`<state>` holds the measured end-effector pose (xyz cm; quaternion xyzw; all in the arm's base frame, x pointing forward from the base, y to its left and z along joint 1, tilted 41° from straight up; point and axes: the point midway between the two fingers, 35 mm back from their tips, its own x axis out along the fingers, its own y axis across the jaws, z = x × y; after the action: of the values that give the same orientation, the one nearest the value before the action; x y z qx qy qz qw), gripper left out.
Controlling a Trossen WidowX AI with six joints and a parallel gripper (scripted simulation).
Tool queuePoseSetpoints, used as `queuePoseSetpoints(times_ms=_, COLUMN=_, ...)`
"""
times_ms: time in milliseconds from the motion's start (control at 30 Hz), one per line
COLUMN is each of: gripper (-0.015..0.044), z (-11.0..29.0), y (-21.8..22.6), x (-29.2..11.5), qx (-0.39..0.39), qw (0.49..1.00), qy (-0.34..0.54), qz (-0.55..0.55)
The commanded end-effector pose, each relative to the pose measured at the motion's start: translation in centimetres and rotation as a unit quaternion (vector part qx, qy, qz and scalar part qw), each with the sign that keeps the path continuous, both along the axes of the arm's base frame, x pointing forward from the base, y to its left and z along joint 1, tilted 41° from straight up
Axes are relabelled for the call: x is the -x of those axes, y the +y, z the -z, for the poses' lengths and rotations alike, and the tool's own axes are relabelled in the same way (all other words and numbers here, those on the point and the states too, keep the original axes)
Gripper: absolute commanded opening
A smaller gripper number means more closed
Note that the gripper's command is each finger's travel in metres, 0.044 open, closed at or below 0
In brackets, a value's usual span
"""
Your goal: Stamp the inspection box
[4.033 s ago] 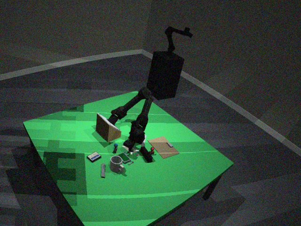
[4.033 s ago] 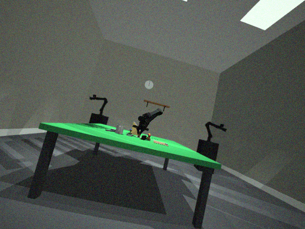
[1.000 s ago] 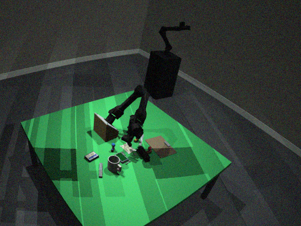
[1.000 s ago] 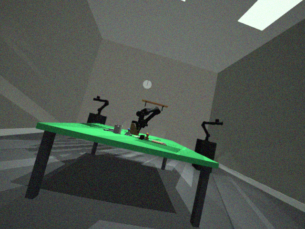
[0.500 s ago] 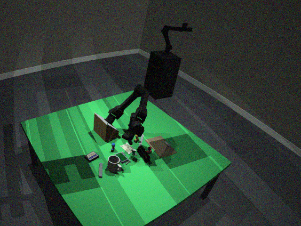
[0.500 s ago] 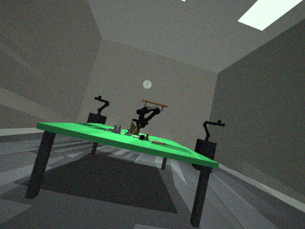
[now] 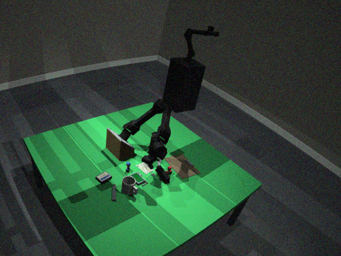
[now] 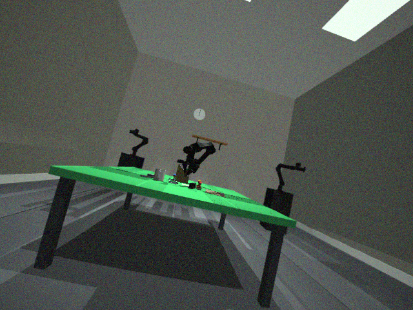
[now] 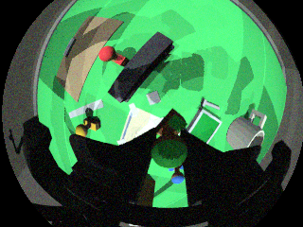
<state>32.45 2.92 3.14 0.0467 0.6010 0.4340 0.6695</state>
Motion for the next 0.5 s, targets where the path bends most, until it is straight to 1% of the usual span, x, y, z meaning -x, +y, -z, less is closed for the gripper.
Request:
queuePoseSetpoints(times_ms=0, gripper=0.0000, z=0.2, y=0.0, x=-1.5, qx=-0.001, qw=1.000, qy=0.000, qz=0.002)
queuePoseSetpoints(times_ms=333, gripper=0.0000, z=1.1, y=0.0, x=-4.9, qx=-0.001, qw=1.000, qy=-0.002, qz=0.001)
queuePoseSetpoints(times_ms=467, gripper=0.0000, z=1.2, y=0.0, x=-5.1, qx=-0.001, qw=1.000, qy=-0.002, qz=0.001)
